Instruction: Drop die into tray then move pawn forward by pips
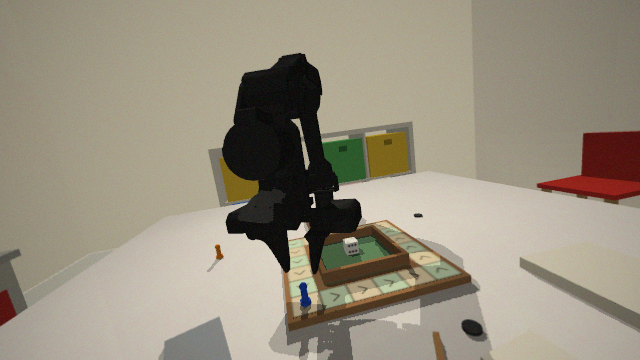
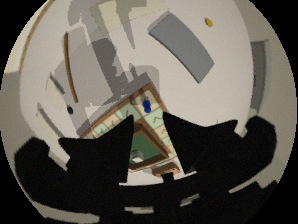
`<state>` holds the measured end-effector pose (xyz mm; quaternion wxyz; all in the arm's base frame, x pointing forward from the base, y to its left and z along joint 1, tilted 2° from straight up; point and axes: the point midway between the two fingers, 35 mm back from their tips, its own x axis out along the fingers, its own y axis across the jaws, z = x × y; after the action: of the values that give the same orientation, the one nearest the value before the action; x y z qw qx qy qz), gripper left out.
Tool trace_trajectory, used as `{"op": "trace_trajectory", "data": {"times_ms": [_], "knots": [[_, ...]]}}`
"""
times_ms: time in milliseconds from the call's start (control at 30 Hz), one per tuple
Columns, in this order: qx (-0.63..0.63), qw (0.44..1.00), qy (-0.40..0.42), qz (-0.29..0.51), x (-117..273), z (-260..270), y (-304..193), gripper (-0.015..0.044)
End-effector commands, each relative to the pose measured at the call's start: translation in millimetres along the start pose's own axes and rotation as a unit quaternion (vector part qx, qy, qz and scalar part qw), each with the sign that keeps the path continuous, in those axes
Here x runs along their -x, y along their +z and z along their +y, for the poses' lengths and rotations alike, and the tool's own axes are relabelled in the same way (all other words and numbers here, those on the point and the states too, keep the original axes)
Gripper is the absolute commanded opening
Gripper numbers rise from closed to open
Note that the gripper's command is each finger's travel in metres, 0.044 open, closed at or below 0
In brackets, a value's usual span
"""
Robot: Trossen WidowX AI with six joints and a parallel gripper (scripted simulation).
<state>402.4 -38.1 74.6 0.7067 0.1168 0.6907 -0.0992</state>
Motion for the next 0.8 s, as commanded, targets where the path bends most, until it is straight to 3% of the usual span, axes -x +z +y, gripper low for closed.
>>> {"op": "trace_trajectory", "data": {"times_ms": [0, 767], "knots": [[-0.004, 1.0, -0.002, 0.002, -5, -1, -1, 0.02], [-0.004, 1.0, -0.002, 0.002, -43, -1, -2, 0.02]]}}
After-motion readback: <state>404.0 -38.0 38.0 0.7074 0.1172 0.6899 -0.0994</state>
